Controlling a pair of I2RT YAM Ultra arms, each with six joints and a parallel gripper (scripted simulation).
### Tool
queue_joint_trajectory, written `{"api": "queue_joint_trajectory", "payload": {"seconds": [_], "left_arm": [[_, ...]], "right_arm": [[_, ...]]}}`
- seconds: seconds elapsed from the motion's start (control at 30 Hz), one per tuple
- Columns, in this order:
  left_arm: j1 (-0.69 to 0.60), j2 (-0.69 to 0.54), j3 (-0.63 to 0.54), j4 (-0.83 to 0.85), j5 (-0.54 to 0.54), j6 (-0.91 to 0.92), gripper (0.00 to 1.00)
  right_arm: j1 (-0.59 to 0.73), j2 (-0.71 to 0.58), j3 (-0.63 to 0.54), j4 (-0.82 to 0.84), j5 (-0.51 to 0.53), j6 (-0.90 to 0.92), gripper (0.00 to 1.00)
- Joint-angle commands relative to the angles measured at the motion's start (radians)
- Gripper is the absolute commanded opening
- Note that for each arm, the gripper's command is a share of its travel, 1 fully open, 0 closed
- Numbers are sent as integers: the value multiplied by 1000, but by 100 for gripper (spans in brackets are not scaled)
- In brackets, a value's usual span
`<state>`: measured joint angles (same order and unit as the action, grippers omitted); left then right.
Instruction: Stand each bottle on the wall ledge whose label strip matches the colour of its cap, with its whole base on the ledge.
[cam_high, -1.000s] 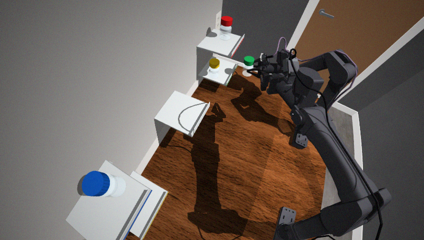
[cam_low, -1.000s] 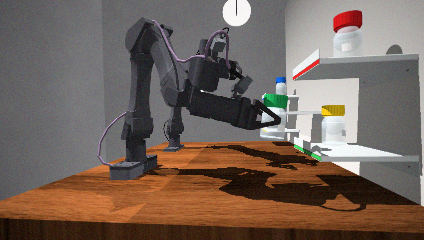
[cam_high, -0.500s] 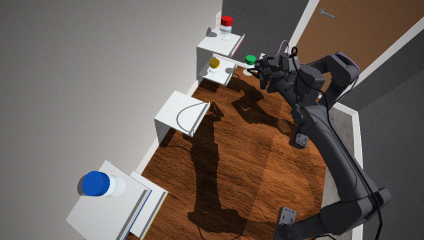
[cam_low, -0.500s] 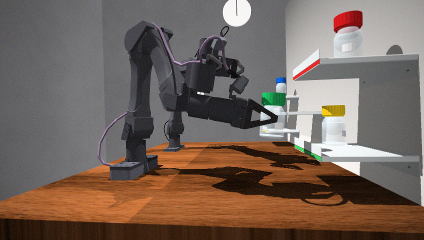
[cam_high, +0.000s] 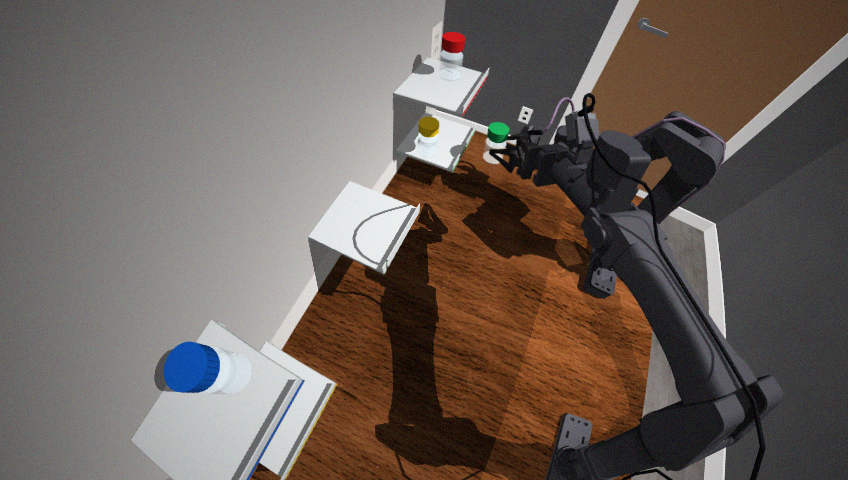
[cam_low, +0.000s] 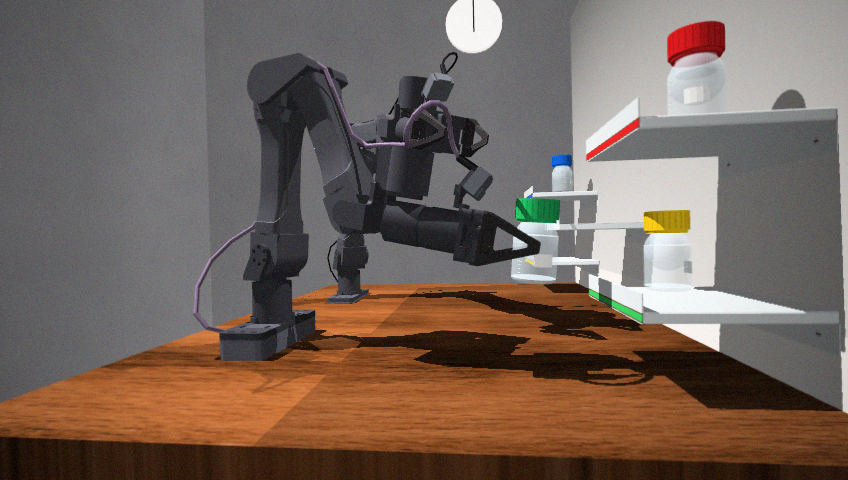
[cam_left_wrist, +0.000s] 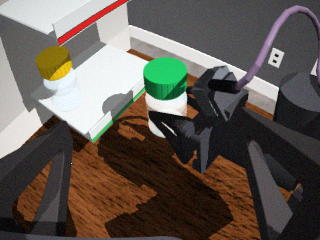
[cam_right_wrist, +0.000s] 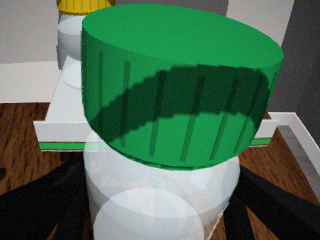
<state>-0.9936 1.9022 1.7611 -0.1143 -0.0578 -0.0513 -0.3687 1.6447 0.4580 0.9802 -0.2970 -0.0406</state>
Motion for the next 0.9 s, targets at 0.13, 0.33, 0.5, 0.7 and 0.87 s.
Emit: {"api": "queue_joint_trajectory", "payload": {"seconds": [0.13, 0.33, 0.5, 0.7, 0.87], "left_arm": [[4, -7, 17, 1, -9, -4, 89], [4, -7, 17, 1, -9, -4, 89], [4, -7, 17, 1, -9, -4, 89], [4, -7, 17, 1, -9, -4, 89], [4, -7, 17, 1, -9, -4, 89]], "right_arm": [[6, -21, 17, 64, 50, 5, 51], [-9, 13, 46, 57, 40, 2, 51], [-19, 43, 82, 49, 23, 0, 51], [-27, 74, 120, 41, 14, -2, 51], [-37, 116, 173, 30, 4, -6, 51]]}}
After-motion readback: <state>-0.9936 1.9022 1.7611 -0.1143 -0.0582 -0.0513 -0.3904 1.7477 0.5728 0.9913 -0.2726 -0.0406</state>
